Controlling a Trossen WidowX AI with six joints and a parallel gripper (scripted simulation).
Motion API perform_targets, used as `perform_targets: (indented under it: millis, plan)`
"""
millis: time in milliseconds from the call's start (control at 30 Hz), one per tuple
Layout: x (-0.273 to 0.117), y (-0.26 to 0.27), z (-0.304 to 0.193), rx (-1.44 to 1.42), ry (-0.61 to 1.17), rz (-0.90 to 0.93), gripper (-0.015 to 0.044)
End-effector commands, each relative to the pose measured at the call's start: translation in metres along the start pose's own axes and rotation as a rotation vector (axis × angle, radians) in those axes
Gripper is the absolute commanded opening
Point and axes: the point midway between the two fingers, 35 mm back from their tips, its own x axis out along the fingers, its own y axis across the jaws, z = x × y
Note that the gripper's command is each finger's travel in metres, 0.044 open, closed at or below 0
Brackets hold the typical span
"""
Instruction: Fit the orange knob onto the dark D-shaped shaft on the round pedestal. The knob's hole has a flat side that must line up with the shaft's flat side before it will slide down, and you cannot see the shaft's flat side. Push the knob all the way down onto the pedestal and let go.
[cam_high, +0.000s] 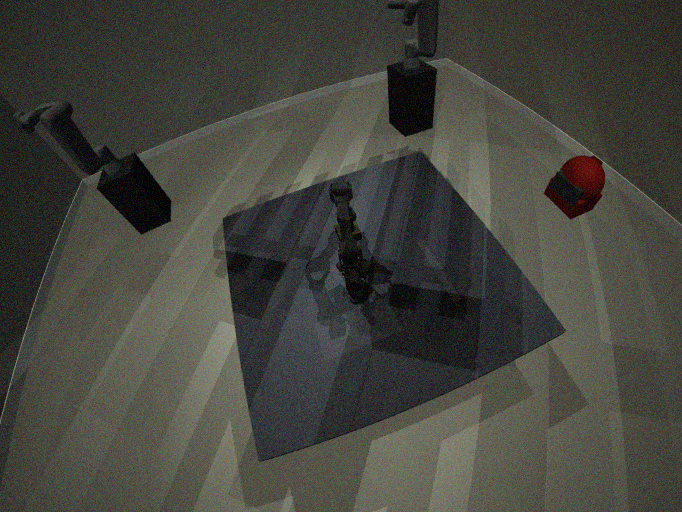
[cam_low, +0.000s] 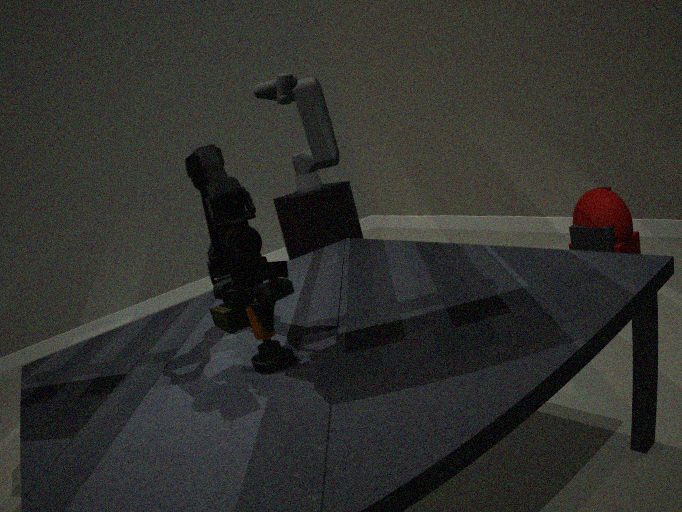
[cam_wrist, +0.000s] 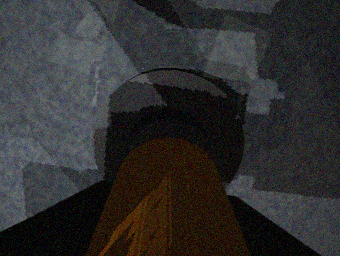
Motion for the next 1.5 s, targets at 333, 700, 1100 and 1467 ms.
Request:
perform_targets:
  millis: [333,700,1100,1467]
  plan:
    - [0.0021,0.0010,0.0003,-0.006,0.003,-0.001,0.0000]
    - [0.0027,0.0016,0.0006,-0.006,0.003,-0.001,0.0000]
    - [-0.0020,-0.0003,-0.0004,-0.174,0.003,-0.001,0.0000]
    - [0.0015,0.0000,-0.0001,-0.215,0.003,-0.001,0.0000]
